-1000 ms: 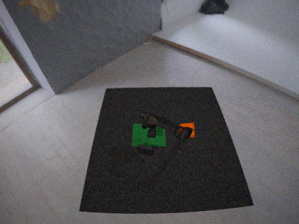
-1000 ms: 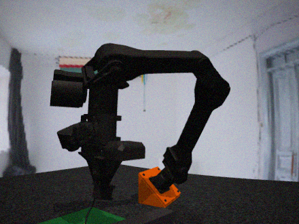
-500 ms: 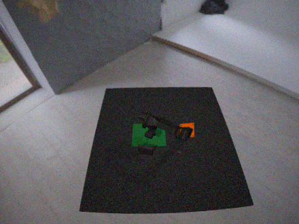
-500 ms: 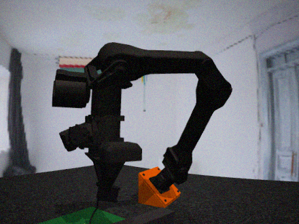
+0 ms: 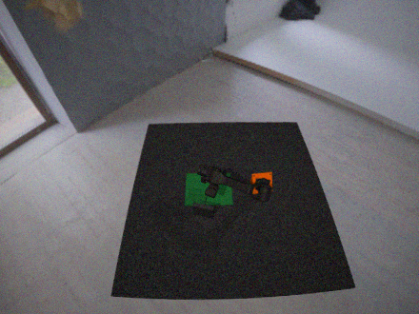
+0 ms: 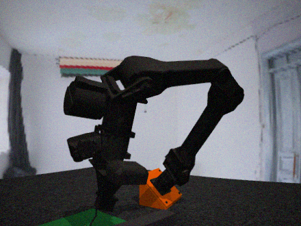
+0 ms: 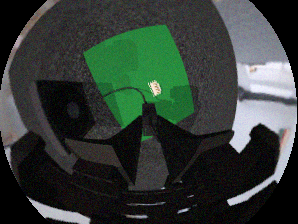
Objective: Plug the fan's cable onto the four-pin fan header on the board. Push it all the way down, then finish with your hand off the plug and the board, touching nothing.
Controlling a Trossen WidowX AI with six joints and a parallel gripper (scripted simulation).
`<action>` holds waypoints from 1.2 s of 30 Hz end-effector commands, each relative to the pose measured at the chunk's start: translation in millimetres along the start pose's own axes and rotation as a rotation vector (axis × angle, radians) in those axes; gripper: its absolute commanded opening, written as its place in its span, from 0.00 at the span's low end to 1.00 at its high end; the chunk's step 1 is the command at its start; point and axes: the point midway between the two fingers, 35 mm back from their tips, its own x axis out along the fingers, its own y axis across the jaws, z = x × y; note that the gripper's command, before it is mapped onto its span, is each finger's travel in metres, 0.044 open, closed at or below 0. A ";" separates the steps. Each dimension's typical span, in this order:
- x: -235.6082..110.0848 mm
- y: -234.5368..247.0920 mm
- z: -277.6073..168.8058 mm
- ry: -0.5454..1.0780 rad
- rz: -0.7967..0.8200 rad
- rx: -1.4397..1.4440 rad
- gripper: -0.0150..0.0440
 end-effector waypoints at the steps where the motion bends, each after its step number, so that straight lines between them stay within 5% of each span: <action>1: 3.0 -0.6 -0.6 -0.046 -0.038 -0.005 0.25; 36: 23.3 -0.4 -1.5 -0.535 -0.226 -0.014 0.25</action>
